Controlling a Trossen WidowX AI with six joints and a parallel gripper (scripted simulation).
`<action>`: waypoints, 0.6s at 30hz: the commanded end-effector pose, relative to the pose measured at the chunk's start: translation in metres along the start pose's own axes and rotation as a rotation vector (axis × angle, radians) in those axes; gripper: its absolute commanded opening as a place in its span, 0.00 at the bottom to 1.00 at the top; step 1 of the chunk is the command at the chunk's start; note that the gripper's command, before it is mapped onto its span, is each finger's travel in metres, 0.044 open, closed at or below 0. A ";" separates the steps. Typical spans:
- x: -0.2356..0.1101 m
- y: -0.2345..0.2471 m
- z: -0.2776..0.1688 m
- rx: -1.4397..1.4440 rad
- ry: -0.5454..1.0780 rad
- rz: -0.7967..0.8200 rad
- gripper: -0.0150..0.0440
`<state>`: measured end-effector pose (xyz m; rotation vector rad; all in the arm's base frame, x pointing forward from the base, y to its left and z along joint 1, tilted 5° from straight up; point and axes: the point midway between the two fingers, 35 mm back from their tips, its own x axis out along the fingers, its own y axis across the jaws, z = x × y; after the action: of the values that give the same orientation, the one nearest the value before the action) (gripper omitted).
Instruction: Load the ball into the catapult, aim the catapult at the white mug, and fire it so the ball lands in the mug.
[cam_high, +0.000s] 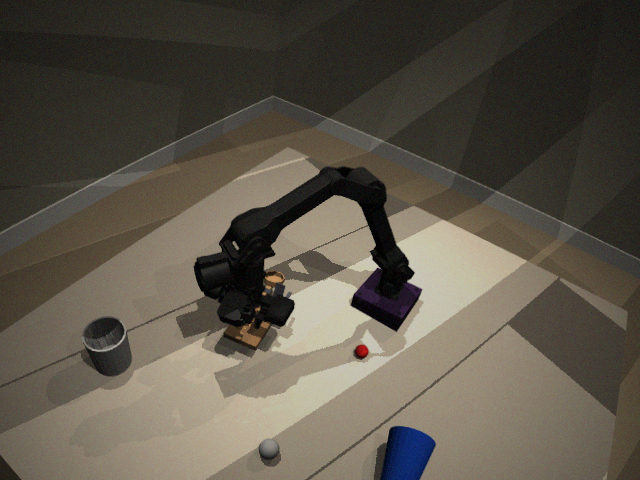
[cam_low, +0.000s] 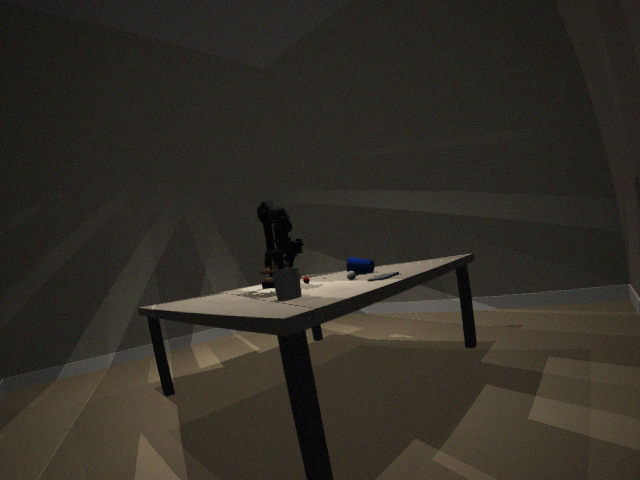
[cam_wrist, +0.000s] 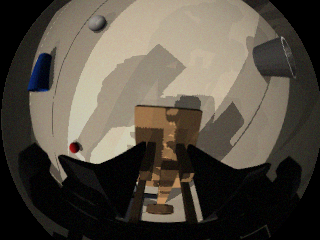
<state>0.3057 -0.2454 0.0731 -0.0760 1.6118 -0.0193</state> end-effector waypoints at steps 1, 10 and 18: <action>-0.003 -0.002 0.001 0.127 -0.004 -0.005 0.25; -0.002 -0.007 0.001 0.435 -0.003 -0.005 0.25; -0.002 -0.018 -0.002 0.709 -0.002 -0.007 0.25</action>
<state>0.3049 -0.2556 0.0716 0.3960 1.5509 -0.5044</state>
